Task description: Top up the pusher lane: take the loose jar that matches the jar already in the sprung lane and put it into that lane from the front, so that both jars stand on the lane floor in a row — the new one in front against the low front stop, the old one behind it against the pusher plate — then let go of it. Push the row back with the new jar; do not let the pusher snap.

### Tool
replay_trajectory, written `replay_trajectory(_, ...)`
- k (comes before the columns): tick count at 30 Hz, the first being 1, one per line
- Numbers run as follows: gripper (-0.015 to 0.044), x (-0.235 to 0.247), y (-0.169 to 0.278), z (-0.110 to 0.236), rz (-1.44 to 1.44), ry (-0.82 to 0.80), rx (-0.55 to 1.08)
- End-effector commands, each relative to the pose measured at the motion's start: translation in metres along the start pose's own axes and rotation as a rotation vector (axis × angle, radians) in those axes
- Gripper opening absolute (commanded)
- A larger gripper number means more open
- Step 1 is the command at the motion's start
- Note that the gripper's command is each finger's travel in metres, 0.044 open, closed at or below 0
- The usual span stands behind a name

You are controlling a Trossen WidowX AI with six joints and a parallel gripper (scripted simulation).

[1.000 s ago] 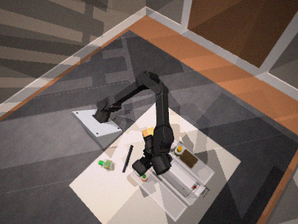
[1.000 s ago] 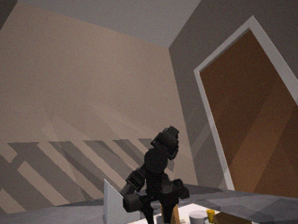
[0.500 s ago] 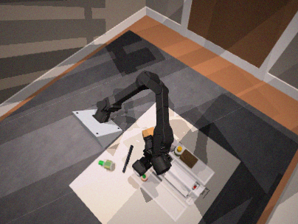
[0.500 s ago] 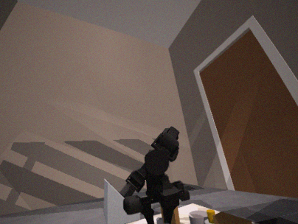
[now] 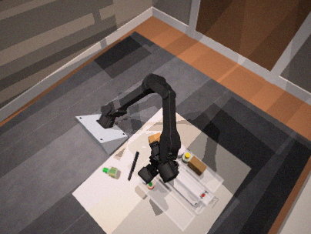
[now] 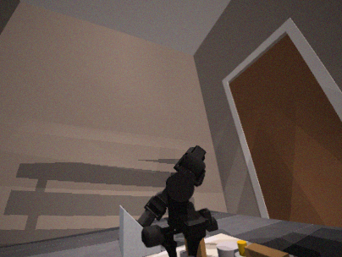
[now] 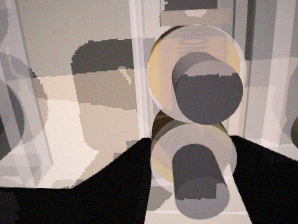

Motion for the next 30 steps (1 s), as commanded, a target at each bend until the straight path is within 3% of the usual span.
replay_trajectory(1, 0.0000, 0.0015, -0.0005, -0.0004, 0.006, -0.008, -0.006)
replay_trajectory(30, 0.0000, 0.0002, 0.0042, -0.0005, 0.006, -0.008, -0.006)
Point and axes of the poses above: the point midway between the two fingers, 35 mm back from their tips, its own z axis back along the fingers, its own x axis across the jaws, y = z × x, the point moved 6 cm from there along z, back along the fingers, and after that the axes turned 14 degrees about -z, right-handed, at the moved point
